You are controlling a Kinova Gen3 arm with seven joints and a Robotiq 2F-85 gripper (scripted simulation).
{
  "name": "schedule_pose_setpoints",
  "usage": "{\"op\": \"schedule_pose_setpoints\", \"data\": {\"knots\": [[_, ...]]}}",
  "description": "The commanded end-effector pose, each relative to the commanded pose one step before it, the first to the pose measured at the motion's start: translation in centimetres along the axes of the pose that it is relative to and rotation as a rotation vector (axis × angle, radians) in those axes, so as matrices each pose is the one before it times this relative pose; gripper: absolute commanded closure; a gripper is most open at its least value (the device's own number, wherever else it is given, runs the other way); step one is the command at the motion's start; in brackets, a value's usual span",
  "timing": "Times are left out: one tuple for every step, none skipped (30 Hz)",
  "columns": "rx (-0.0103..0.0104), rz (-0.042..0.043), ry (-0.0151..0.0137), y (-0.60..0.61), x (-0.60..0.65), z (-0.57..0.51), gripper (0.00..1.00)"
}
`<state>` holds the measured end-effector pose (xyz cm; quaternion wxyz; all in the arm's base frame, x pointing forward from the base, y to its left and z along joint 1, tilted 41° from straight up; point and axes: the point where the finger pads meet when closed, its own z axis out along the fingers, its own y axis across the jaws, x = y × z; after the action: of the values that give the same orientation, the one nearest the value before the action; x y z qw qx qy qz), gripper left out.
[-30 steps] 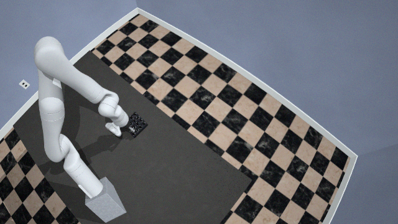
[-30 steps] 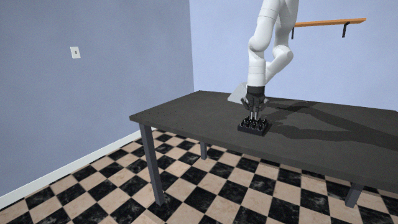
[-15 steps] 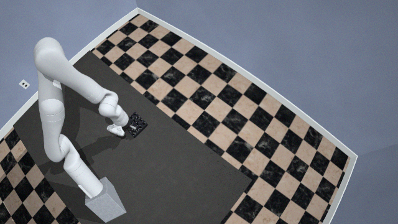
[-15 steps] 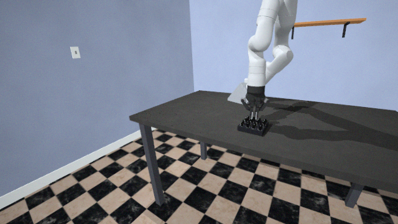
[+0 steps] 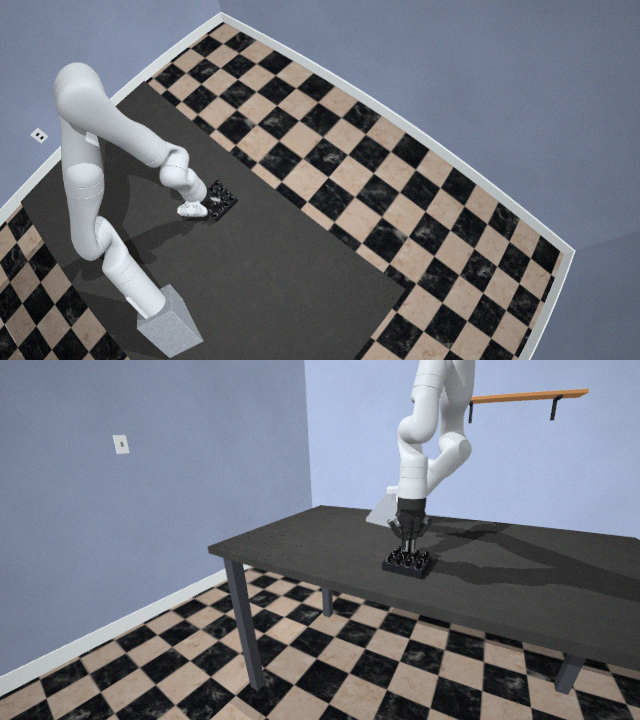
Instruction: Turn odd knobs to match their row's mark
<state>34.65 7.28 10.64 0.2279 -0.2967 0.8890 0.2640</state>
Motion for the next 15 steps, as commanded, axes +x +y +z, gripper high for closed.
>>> {"op": "schedule_pose_setpoints", "data": {"knots": [[0.00184,-0.08630,-0.00660,-0.189,0.069,0.023,0.92],[0.00007,-0.02792,-0.00013,-0.003,-0.005,-0.001,0.92],[0.00008,-0.02791,-0.00013,-0.003,-0.005,-0.001,0.92],[0.00008,-0.02785,-0.00012,-0.004,-0.005,-0.001,0.92],[0.00009,-0.02774,-0.00013,-0.004,-0.005,-0.001,0.92],[0.00000,0.00000,0.00000,0.000,0.000,0.000,0.92],[0.00000,0.00000,0.00000,0.000,0.000,0.000,0.92],[0.00009,-0.02757,-0.00013,-0.004,-0.005,-0.001,0.92],[0.00011,-0.02736,-0.00013,-0.005,-0.005,-0.001,0.92],[0.00010,-0.02711,-0.00012,-0.005,-0.005,-0.001,0.92],[0.00010,-0.02682,-0.00011,-0.005,-0.005,-0.001,0.92],[0.00010,-0.02648,-0.00011,-0.005,-0.004,-0.001,0.92],[0.00010,-0.02609,-0.00011,-0.005,-0.004,-0.001,0.92],[0.00010,-0.02566,-0.00011,-0.005,-0.004,-0.001,0.92],[0.00009,-0.02520,-0.00010,-0.004,-0.004,-0.001,0.92]]}}
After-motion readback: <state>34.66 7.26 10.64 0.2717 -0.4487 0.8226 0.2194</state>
